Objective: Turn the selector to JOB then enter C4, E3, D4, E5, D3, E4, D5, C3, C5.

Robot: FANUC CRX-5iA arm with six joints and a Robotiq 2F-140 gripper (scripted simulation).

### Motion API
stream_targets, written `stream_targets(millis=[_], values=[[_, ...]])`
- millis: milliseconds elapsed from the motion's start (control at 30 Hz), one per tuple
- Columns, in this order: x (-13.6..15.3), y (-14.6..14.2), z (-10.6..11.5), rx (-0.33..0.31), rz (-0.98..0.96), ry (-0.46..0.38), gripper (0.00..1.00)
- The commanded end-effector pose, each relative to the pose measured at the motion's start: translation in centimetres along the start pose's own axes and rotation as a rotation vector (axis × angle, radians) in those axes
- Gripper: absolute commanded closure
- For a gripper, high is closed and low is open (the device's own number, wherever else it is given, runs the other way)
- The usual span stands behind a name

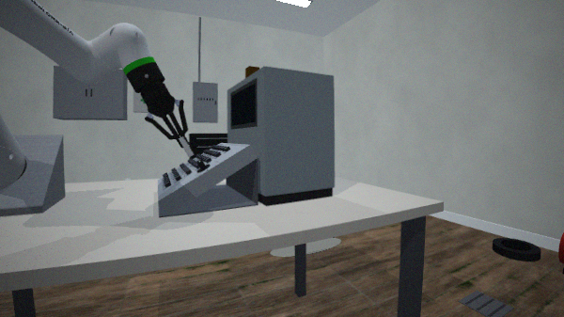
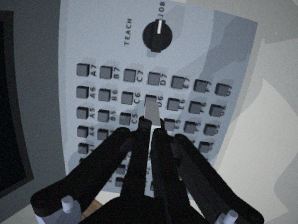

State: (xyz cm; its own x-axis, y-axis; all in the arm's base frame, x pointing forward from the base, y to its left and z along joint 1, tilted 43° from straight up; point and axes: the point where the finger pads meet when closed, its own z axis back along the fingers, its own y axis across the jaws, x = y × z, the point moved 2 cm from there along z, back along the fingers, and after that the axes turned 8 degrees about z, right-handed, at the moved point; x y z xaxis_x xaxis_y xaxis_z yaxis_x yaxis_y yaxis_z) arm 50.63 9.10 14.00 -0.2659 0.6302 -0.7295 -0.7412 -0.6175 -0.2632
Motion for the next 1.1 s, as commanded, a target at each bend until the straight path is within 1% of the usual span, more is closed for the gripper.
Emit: stream_targets(millis=[0,133,533,1067], values=[[-0.1,0.0,-0.1,-0.001,-0.003,0.0,1.0],[-0.1,0.0,-0.3,-0.001,-0.003,0.0,1.0],[-0.1,0.0,-2.0,-0.001,-0.003,0.0,1.0],[-0.1,0.0,-2.1,-0.001,-0.003,0.0,1.0]])
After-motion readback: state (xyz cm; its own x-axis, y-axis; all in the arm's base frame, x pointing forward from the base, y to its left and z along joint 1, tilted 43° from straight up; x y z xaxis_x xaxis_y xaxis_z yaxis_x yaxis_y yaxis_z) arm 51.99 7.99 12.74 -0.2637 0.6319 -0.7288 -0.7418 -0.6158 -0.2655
